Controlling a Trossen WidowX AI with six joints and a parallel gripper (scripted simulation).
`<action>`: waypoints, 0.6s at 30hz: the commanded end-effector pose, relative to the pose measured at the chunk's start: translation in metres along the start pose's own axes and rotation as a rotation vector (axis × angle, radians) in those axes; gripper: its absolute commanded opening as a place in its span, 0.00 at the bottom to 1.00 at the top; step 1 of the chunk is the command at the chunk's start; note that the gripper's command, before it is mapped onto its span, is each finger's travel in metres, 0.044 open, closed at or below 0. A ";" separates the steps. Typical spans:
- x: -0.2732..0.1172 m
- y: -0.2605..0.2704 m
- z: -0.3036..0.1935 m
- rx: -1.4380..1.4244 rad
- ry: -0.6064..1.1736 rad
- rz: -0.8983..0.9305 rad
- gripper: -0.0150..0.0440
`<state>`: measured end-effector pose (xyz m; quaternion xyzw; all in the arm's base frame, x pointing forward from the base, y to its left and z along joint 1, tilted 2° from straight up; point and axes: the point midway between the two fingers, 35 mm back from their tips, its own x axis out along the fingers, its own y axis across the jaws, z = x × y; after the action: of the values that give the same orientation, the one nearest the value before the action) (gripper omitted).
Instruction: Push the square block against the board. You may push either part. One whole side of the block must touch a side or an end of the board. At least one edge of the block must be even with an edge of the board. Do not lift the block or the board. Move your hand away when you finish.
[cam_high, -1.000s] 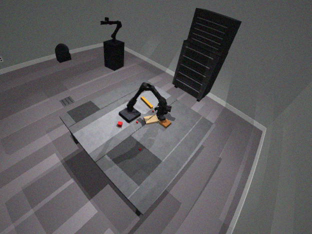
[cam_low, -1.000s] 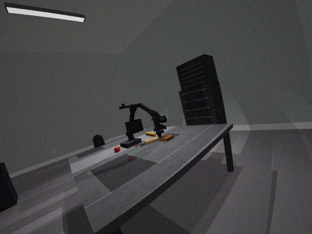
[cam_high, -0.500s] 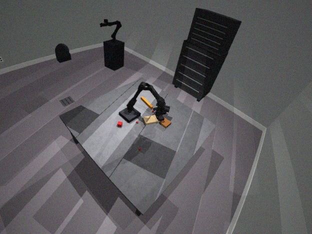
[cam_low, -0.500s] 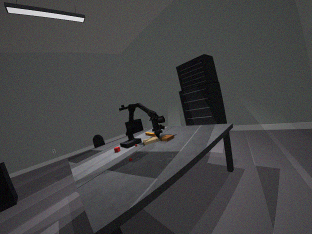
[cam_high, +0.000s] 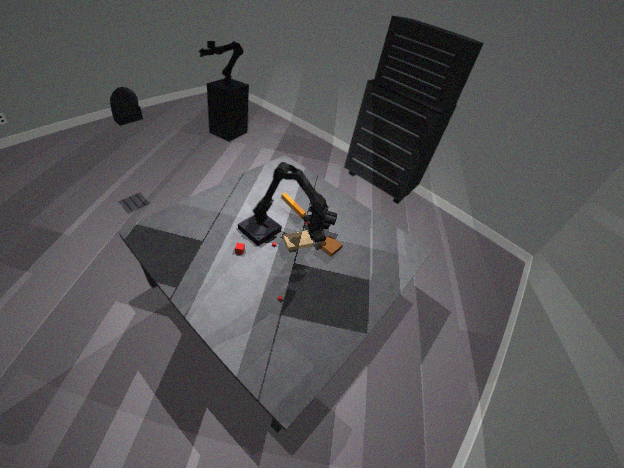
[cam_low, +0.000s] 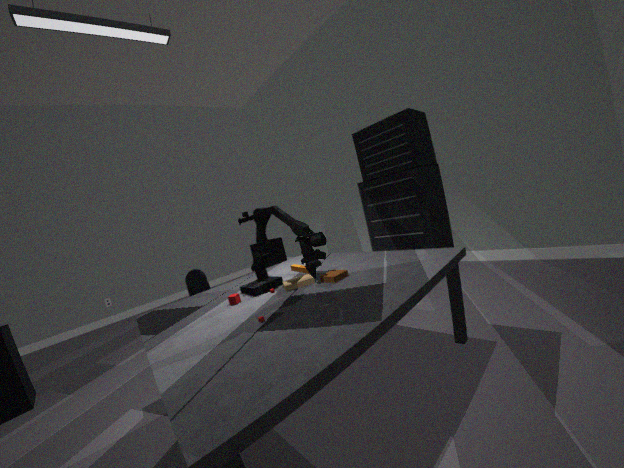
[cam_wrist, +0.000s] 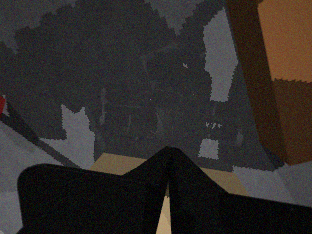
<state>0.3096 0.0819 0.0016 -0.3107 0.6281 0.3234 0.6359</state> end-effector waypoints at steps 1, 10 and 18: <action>0.003 0.001 -0.011 0.000 0.016 0.006 0.25; 0.003 0.002 -0.017 0.000 0.017 0.006 0.25; 0.003 0.002 -0.017 0.000 0.017 0.006 0.25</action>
<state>0.3013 0.0720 -0.0002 -0.3099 0.6305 0.3224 0.6344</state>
